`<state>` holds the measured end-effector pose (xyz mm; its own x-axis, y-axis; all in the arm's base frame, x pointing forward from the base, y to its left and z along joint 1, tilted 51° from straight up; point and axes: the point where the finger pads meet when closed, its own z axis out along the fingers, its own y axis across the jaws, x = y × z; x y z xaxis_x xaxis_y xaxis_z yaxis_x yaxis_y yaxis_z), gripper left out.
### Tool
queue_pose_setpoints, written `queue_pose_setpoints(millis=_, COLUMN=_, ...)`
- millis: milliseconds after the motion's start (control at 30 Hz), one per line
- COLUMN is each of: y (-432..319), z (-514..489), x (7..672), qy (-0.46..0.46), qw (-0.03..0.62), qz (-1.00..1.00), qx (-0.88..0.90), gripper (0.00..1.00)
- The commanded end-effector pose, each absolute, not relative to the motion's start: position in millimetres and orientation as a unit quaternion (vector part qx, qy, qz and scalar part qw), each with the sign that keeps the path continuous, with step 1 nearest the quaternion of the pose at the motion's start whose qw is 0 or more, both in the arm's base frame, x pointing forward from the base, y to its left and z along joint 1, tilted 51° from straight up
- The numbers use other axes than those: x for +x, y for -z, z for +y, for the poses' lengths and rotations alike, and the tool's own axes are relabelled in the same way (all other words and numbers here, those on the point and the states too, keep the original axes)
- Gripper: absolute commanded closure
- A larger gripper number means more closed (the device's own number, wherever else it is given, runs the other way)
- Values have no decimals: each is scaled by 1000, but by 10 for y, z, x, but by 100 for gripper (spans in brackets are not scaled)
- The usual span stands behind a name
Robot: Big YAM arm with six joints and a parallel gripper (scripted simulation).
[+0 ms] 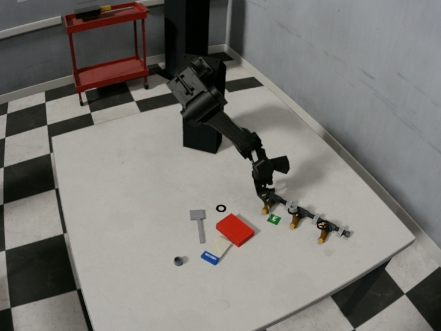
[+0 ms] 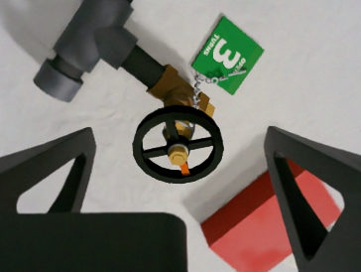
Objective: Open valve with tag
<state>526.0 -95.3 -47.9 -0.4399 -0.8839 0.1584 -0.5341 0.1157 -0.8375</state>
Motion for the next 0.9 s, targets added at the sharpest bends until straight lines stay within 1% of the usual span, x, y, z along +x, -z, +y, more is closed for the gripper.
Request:
queue_pose_setpoints(millis=0, y=494, z=-983, x=5214, qy=417, qw=250, qz=782, qx=-390, gripper=0)
queue_pose_setpoints(millis=200, y=505, z=-985, x=5204, qy=361, qw=324, qz=843, qx=-233, gripper=0)
queue_pose_setpoints(millis=267, y=505, z=-985, x=5204, qy=361, qw=324, qz=843, qx=-233, gripper=0)
queue_pose_setpoints(millis=300, y=505, z=-986, x=5204, qy=337, qw=347, qz=858, qx=-173, gripper=0)
queue_pose_setpoints(millis=500, y=504, z=-986, x=5205, qy=275, qw=405, qz=872, qx=-28, gripper=0)
queue_pose_setpoints(millis=767, y=472, z=-987, x=5217, qy=176, qw=469, qz=849, qx=170, gripper=0)
queue_pose_setpoints(millis=833, y=472, z=-987, x=5217, qy=176, qw=469, qz=849, qx=170, gripper=0)
queue_pose_setpoints(millis=867, y=459, z=-988, x=5221, qy=142, qw=481, qz=833, qx=231, gripper=0)
